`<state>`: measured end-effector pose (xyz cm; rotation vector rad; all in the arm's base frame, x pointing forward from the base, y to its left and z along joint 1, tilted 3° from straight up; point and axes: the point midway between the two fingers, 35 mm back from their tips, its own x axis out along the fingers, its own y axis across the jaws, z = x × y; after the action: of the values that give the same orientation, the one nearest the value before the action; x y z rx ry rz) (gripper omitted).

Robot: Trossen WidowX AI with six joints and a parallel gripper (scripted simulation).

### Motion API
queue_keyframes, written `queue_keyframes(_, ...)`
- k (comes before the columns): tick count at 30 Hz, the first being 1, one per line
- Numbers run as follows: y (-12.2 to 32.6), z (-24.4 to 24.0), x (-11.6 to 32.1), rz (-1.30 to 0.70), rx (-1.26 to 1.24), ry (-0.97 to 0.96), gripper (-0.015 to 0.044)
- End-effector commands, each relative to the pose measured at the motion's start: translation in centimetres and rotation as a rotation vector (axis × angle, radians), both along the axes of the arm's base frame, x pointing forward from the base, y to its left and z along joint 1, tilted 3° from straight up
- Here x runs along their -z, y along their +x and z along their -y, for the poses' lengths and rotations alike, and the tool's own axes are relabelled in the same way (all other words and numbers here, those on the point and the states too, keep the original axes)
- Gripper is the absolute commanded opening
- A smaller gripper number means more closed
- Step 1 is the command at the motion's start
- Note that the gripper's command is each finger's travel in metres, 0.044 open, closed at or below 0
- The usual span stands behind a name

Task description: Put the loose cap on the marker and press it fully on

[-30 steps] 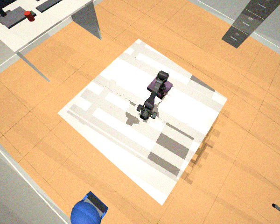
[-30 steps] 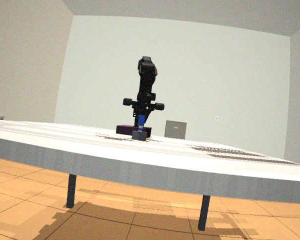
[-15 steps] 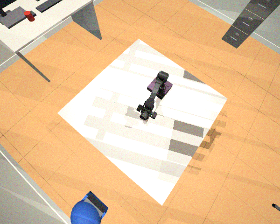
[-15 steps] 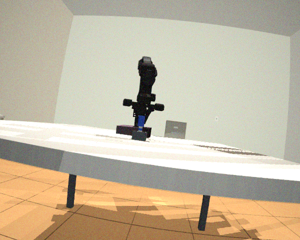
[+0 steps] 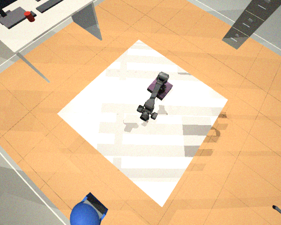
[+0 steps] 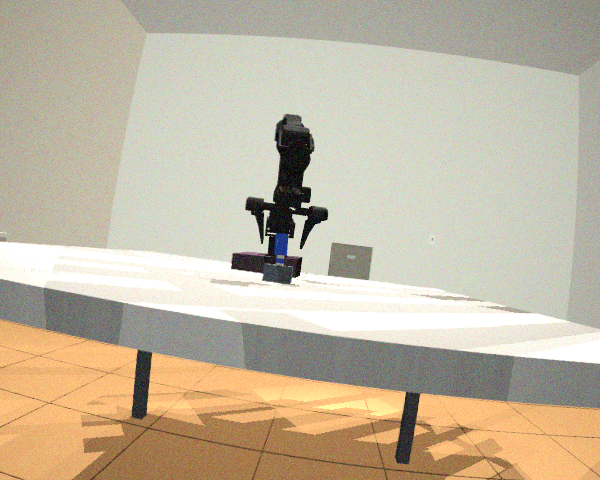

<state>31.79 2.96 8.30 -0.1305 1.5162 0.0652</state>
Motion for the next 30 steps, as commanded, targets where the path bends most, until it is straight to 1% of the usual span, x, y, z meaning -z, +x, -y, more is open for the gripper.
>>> queue_keyframes(1, 0.1, -0.2, -4.4, 0.023, 0.002, 0.003, 0.0440)
queue_keyframes(3, -0.2, -0.2, -6.4, 0.023, 0.002, 0.003, 0.0440)
queue_keyframes(7, -0.3, -0.3, -6.6, 0.023, 0.002, 0.003, 0.0440)
queue_keyframes(12, -0.3, 0.1, -5.7, 0.031, 0.205, 0.018, 0.0309)
queue_keyframes(24, -0.3, 0.1, -5.7, 0.031, 0.205, 0.018, 0.0000)
queue_keyframes(30, -0.3, 0.1, -5.7, 0.031, 0.205, 0.018, 0.0000)
